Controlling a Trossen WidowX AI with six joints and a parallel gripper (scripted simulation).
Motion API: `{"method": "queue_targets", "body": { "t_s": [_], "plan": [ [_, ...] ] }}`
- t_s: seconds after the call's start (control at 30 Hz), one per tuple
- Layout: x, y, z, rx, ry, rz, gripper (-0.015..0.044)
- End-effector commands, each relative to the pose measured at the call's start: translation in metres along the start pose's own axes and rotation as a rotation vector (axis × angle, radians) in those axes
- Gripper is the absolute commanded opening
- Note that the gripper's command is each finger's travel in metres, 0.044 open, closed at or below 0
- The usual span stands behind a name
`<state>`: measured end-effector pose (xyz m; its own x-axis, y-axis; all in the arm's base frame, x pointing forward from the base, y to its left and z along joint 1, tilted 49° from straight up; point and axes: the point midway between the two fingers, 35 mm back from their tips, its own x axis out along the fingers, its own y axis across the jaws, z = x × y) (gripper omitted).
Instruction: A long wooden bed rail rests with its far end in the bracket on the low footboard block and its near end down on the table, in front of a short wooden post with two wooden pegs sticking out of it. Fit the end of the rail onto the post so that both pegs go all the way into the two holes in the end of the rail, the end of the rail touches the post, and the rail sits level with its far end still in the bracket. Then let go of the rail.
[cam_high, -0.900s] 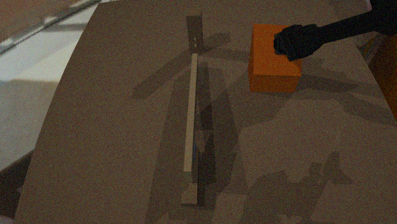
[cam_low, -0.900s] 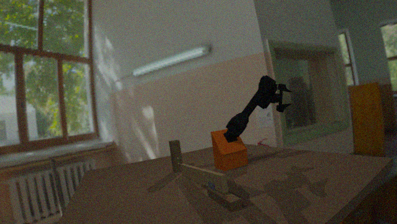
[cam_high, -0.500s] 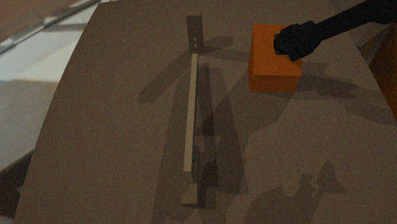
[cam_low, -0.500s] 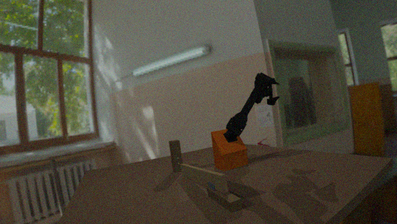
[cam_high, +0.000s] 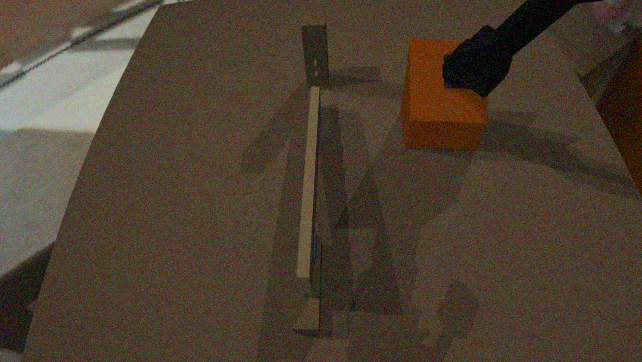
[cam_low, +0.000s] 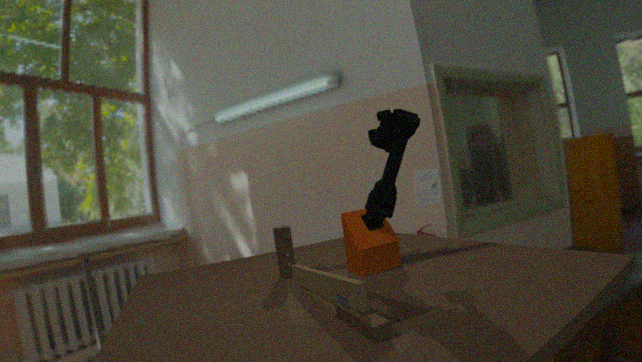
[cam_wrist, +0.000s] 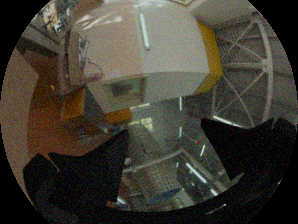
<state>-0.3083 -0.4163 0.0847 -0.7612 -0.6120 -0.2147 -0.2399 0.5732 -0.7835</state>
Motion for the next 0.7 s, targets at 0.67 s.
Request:
{"method": "queue_targets", "body": {
  "t_s": [0.67],
  "plan": [
    [-0.246, -0.060, 0.306, -0.245, -1.107, -0.052, 0.0440]
  ]
}}
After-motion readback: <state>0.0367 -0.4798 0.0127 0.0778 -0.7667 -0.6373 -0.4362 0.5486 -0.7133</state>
